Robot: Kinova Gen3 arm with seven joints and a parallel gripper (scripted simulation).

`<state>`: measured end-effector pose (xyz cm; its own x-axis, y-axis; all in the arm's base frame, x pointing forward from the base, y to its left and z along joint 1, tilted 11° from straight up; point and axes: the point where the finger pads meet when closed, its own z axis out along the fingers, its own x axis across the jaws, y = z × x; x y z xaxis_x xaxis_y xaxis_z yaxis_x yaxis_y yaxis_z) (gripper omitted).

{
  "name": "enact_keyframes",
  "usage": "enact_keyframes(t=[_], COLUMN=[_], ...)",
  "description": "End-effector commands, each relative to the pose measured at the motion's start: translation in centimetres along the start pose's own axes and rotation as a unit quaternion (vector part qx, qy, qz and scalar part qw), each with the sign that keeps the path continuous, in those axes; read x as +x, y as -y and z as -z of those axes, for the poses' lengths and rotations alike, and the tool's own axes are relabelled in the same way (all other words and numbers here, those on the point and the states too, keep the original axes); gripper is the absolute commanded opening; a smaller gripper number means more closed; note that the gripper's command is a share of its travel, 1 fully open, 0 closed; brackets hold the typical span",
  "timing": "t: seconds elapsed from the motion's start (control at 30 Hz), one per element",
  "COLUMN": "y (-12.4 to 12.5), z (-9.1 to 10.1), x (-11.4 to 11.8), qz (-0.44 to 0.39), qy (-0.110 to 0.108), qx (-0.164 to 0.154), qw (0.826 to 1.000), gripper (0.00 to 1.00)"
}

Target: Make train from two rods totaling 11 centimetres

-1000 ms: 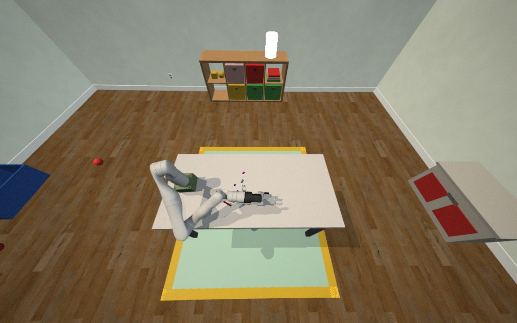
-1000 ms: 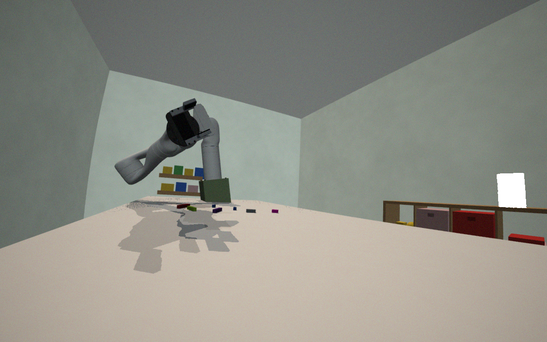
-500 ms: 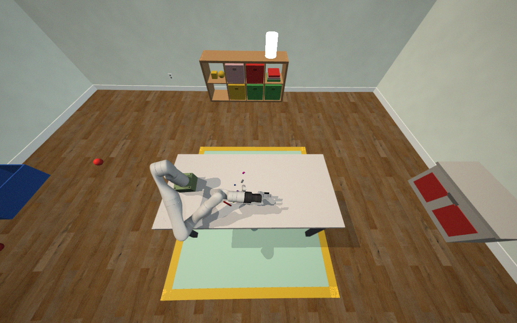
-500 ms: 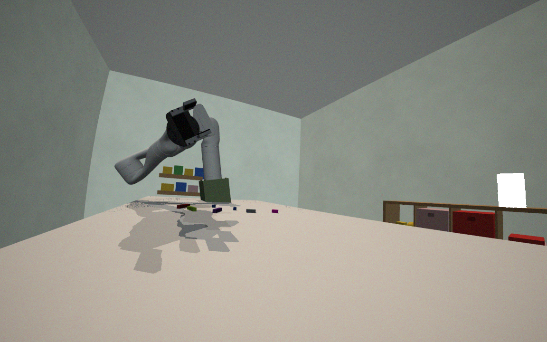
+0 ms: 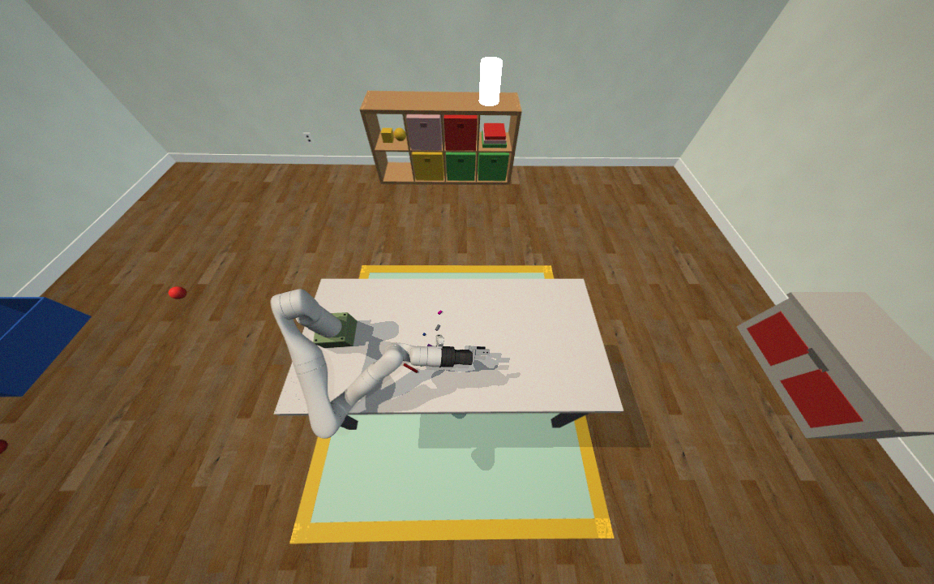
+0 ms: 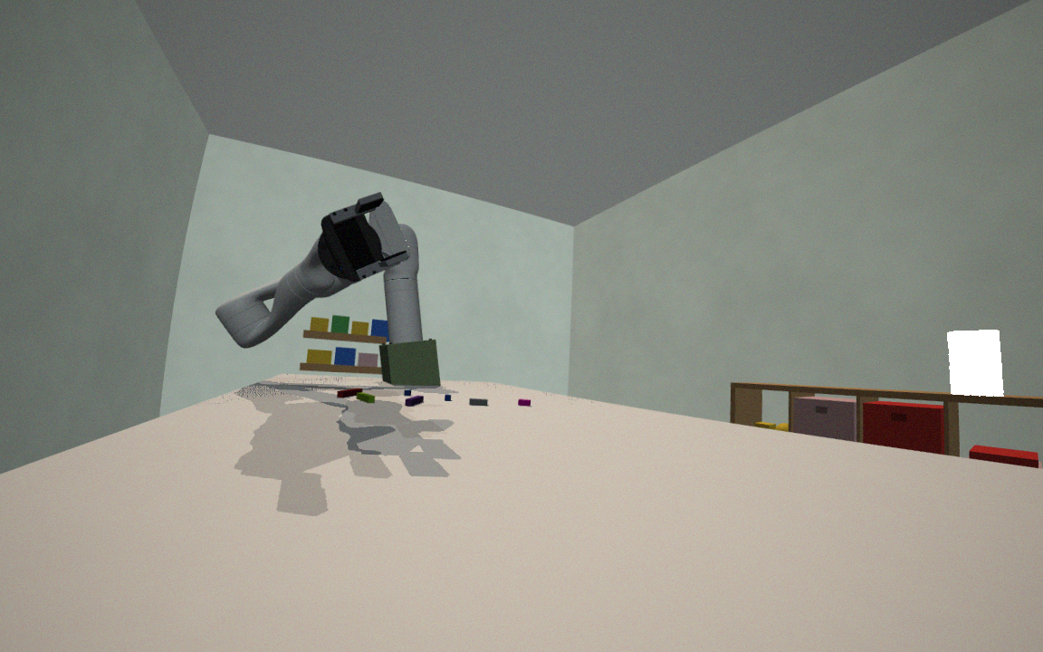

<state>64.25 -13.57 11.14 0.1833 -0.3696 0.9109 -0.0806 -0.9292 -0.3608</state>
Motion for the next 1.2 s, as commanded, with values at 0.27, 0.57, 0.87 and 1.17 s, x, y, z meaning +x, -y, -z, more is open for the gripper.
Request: enact_keyframes(t=[0.27, 0.57, 0.87, 1.17], y=[-0.1, 0.0, 0.2, 0.4], z=[0.9, 1.7, 3.2, 4.1], x=[-0.6, -1.7, -3.4, -4.5], qz=[0.057, 0.115, 0.211, 0.273], qy=[0.026, 0.058, 0.109, 0.142], qx=[0.032, 0.069, 0.129, 0.168], qw=[0.998, 0.989, 0.963, 0.937], gripper=[1.0, 1.0, 1.0, 1.0])
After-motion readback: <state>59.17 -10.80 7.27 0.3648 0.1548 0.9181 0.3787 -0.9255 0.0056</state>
